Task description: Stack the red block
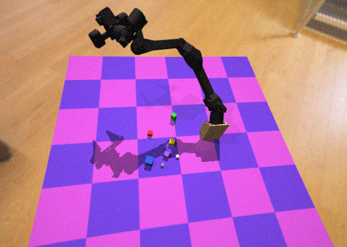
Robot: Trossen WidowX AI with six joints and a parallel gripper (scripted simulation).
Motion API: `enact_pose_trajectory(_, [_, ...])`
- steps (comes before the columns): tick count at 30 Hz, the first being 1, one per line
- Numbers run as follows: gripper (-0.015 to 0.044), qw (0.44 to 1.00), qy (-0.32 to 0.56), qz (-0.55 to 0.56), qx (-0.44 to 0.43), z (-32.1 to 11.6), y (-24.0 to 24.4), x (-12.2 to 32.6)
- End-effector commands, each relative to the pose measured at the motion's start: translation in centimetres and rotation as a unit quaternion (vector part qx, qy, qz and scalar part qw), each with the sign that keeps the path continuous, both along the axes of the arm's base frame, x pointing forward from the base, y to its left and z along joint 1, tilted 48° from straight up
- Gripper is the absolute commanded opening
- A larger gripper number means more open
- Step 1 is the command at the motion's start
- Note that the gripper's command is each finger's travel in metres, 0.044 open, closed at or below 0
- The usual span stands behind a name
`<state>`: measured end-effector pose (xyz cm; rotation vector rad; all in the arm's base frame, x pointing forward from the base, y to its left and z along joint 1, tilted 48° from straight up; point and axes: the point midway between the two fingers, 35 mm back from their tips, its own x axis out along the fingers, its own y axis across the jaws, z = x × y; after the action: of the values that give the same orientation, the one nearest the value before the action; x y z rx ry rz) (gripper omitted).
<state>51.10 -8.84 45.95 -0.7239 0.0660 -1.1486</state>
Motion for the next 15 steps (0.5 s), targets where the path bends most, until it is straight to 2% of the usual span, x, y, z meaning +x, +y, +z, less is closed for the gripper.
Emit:
enact_pose_trajectory(1, [0.044, 0.996, 0.064, 0.045, 0.04, -6.8, 0.1, 3.2])
enact_pose_trajectory(8, [0.044, 0.984, 0.129, 0.072, 0.104, -14.8, -0.1, 4.7])
enact_pose_trajectory(15, [0.044, 0.961, 0.194, 0.073, 0.184, -23.4, -0.4, 3.9])
